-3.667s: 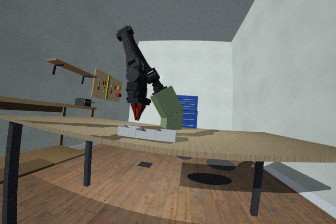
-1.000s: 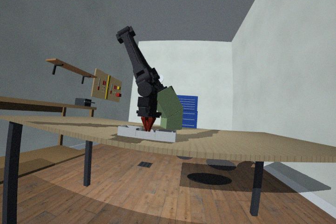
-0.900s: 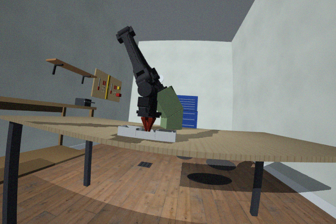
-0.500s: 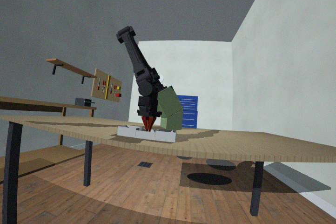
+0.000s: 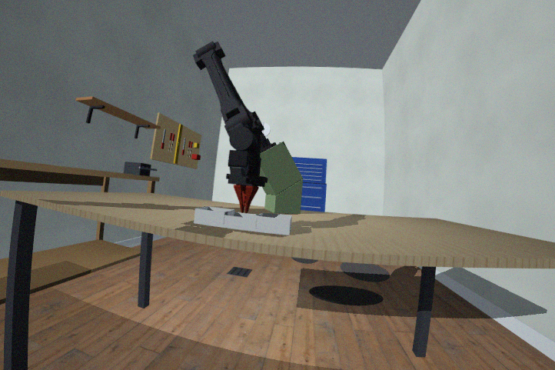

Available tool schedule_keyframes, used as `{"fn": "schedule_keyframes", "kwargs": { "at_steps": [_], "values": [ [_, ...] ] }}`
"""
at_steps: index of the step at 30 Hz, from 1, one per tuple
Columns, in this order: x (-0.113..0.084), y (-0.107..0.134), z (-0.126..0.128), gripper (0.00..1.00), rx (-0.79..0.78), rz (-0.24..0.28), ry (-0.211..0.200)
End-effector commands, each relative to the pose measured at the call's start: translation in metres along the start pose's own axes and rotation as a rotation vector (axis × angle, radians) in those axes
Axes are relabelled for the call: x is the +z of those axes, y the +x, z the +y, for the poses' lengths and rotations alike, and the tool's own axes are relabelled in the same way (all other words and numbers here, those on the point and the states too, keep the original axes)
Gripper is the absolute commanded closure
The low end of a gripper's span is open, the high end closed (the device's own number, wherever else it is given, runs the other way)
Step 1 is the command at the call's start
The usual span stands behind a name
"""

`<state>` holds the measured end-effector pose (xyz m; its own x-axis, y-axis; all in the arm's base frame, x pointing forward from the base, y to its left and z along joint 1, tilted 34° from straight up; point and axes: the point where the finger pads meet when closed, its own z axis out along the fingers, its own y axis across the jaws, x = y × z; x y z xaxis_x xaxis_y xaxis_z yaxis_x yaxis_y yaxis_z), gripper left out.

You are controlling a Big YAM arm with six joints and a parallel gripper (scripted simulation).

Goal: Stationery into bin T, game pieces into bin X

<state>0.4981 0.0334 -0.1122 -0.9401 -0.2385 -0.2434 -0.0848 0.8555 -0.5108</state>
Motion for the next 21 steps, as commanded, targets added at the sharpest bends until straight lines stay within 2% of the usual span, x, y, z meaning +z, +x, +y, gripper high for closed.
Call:
{"fn": "schedule_keyframes", "kwargs": {
  "at_steps": [1,7,10,12,13,15,18,19,21],
  "values": [
    [-0.022,-0.013,0.004,0.92,0.002,-0.034,-0.005],
    [-0.04,-0.009,0.005,0.92,-0.001,-0.029,-0.005],
    [-0.05,-0.023,0.003,0.92,0.012,-0.049,-0.007],
    [-0.05,-0.023,0.003,0.92,0.012,-0.049,-0.007],
    [-0.044,-0.017,-0.007,0.92,0.028,-0.031,0.0],
    [-0.027,0.001,-0.003,0.92,0.011,0.015,0.004],
    [-0.032,-0.001,0.003,0.92,-0.004,0.002,-0.001],
    [-0.037,-0.011,0.016,0.92,-0.007,-0.02,-0.004],
    [-0.037,-0.011,0.026,0.92,-0.007,-0.02,-0.004]
  ]
}}
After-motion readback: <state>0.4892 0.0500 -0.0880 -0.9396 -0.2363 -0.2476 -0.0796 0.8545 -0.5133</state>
